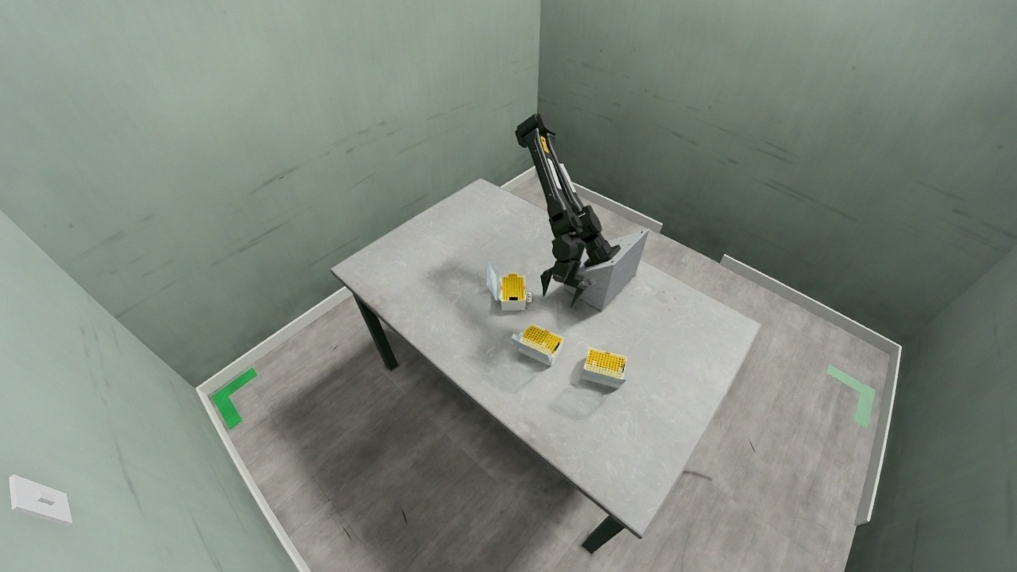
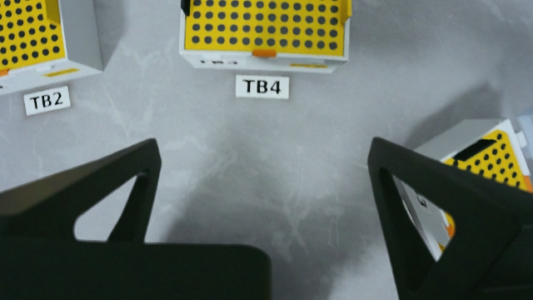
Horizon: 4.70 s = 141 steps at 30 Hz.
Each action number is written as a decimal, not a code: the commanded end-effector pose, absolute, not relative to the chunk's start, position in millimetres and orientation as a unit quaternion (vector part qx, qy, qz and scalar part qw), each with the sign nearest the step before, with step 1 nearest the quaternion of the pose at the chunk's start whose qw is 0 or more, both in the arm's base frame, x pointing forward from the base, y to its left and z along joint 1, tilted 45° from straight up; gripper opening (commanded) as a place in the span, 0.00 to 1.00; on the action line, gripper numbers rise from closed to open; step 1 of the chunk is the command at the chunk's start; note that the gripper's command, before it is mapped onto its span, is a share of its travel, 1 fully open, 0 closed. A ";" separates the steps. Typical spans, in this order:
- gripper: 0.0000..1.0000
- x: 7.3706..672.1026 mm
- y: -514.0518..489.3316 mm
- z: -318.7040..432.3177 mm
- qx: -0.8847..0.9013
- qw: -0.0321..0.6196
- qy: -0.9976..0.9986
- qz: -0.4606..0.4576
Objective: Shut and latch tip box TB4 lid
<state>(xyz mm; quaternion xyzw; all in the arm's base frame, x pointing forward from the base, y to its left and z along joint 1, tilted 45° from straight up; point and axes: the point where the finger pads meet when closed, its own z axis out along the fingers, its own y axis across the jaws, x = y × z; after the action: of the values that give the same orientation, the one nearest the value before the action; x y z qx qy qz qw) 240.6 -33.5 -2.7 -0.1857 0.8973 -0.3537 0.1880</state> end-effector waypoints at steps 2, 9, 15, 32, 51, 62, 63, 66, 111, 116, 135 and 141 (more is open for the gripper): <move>1.00 267.8 -1.4 29.3 -0.153 0.218 0.902 -0.341; 1.00 266.3 8.3 35.5 -0.157 0.210 0.902 -0.342; 1.00 266.3 8.4 35.4 -0.157 0.210 0.902 -0.342; 1.00 270.4 10.9 36.5 -0.155 0.219 0.902 -0.338; 0.00 270.4 10.9 36.5 -0.155 0.219 0.902 -0.338; 0.00 270.4 10.9 36.5 -0.155 0.219 0.902 -0.338; 0.00 270.4 10.9 36.5 -0.155 0.219 0.902 -0.338; 0.00 270.4 10.9 36.5 -0.155 0.219 0.902 -0.338; 0.00 323.6 2.3 19.5 -0.074 0.018 0.926 -0.369; 0.00 342.2 2.6 15.3 -0.051 -0.040 0.925 -0.374; 0.00 421.0 6.4 4.4 -0.062 -0.044 0.923 -0.376; 0.00 450.4 8.0 0.4 -0.062 -0.044 0.923 -0.377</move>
<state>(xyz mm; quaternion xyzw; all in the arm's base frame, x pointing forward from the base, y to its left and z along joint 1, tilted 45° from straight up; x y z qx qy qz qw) 410.3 4.5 -9.8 -0.0716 0.9187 -0.3827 -0.0659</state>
